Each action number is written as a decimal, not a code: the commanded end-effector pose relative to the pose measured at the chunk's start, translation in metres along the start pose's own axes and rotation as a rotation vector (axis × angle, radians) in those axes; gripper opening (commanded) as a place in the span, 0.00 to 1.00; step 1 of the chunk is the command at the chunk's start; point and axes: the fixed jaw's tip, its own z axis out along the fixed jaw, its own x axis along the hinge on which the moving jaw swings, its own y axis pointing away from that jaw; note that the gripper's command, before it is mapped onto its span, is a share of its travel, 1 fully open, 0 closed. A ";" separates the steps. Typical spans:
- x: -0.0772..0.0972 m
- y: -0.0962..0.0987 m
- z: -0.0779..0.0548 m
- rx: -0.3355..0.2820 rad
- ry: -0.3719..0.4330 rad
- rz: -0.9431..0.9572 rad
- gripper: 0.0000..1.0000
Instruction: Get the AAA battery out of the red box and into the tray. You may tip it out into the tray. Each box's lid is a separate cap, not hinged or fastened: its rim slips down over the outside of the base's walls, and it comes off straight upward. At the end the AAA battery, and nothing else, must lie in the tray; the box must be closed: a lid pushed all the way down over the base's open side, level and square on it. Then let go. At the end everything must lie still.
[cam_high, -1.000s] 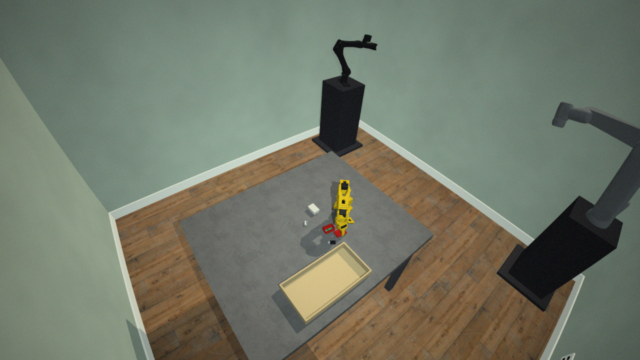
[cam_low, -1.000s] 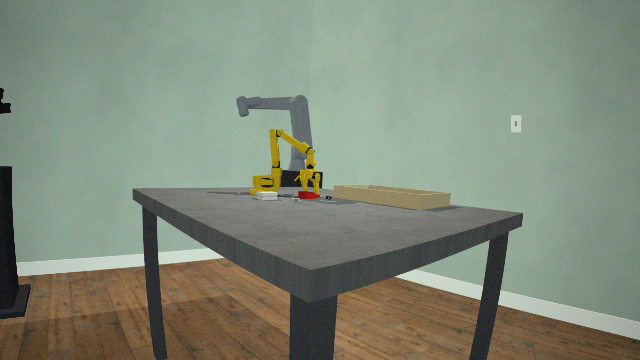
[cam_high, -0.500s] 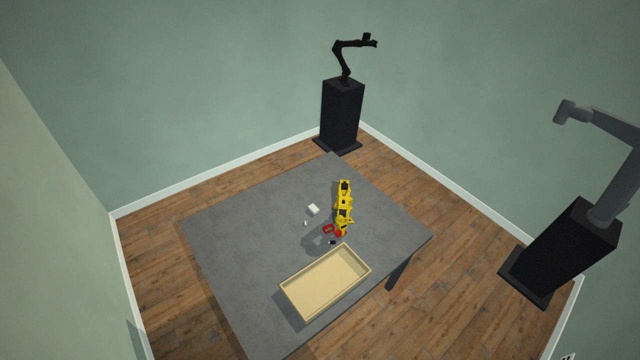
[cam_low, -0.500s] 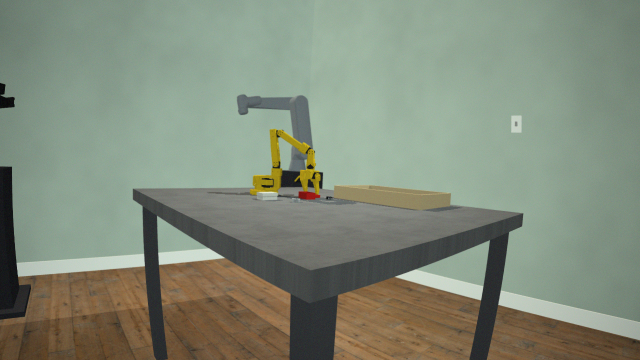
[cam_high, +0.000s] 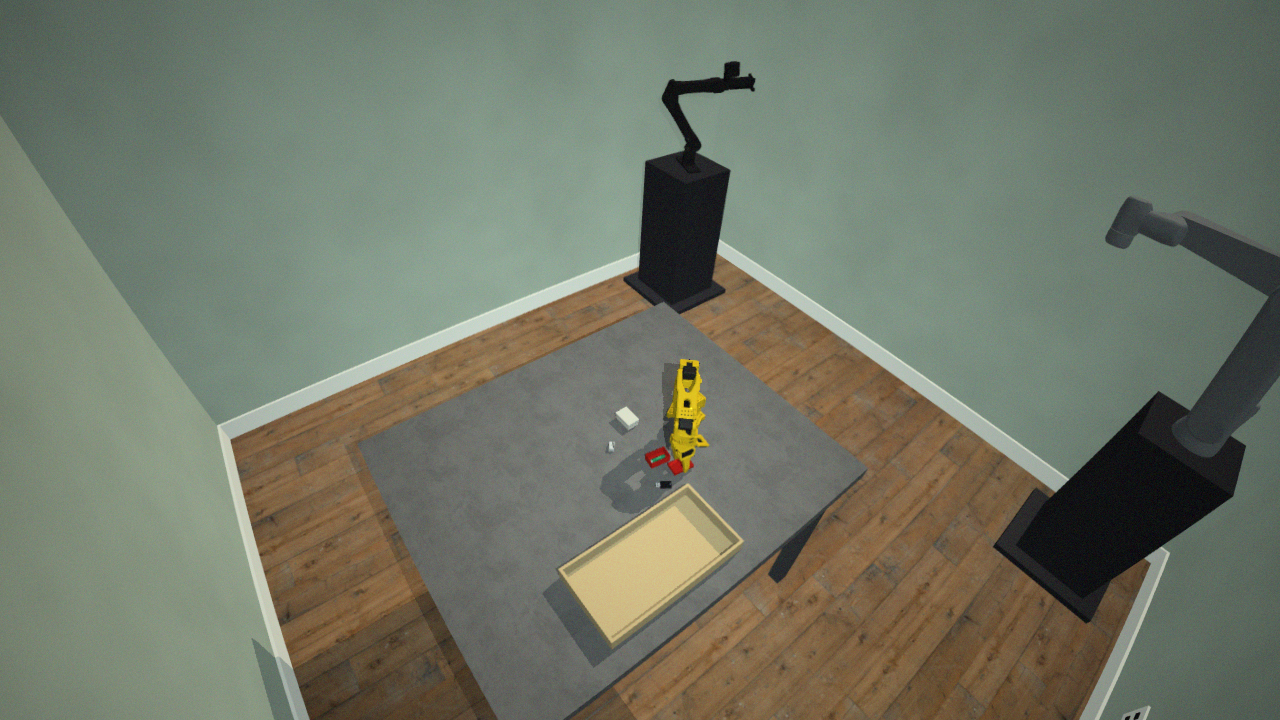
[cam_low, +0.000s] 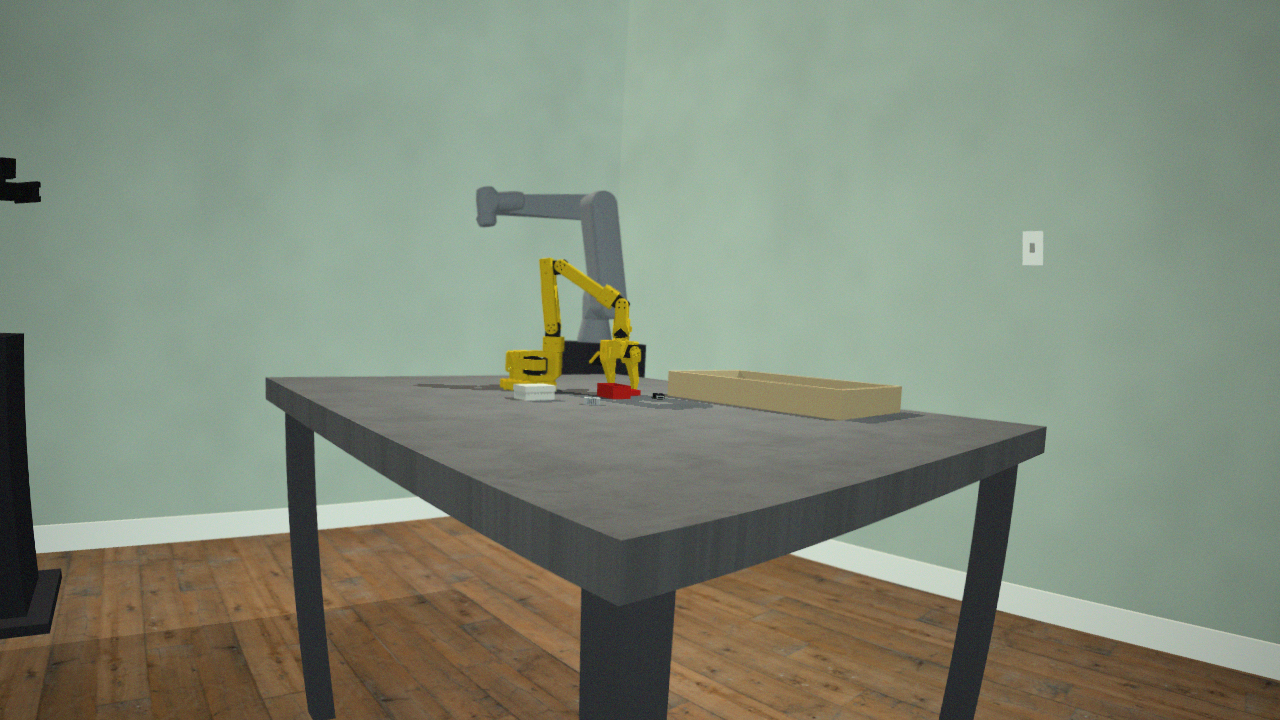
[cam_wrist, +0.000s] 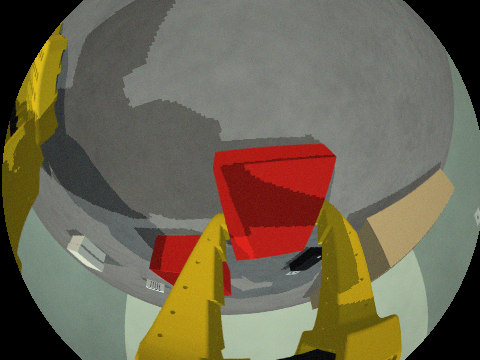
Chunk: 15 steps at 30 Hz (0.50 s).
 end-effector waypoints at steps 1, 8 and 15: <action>0.000 -0.002 0.000 0.008 0.004 0.001 0.25; 0.000 -0.002 0.000 0.008 0.004 0.001 0.26; 0.000 -0.002 0.000 0.008 0.004 0.001 0.27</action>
